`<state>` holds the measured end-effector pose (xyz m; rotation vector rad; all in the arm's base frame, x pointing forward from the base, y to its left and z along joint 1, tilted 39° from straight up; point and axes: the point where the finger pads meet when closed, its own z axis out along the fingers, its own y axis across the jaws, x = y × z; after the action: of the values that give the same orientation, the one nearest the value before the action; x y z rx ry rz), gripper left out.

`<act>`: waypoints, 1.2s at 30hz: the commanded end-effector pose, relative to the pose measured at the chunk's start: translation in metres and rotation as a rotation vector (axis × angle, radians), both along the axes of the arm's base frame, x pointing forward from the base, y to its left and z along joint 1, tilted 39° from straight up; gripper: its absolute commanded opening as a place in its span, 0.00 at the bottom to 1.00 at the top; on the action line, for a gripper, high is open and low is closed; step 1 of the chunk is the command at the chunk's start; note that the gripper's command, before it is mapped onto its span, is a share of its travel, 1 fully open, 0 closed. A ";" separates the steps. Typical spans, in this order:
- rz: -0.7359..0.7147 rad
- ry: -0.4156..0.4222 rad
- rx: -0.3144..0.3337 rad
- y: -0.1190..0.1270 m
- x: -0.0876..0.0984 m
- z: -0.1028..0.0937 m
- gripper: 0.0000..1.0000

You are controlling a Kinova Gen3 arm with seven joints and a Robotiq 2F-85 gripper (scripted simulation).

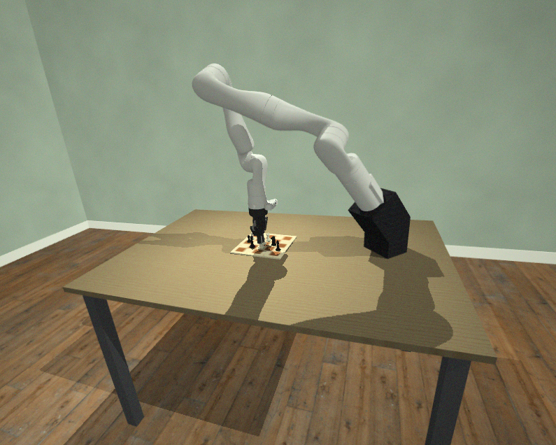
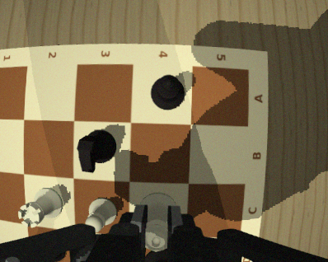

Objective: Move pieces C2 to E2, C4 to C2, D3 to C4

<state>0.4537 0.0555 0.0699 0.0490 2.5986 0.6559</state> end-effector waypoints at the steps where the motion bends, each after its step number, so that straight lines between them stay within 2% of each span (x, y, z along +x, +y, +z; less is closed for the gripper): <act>1: -0.001 -0.001 0.000 0.000 0.000 0.000 0.00; 30: -0.001 -0.001 0.000 0.000 0.000 0.000 0.00; 31: -0.001 -0.001 0.000 0.000 0.000 0.000 0.08; 33: -0.001 -0.001 0.000 0.000 0.000 0.000 0.08; 34: -0.001 -0.001 0.000 0.000 0.000 0.000 0.16; 36: -0.001 -0.001 0.000 0.000 0.000 0.000 0.16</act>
<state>0.4536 0.0556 0.0698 0.0489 2.5988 0.6560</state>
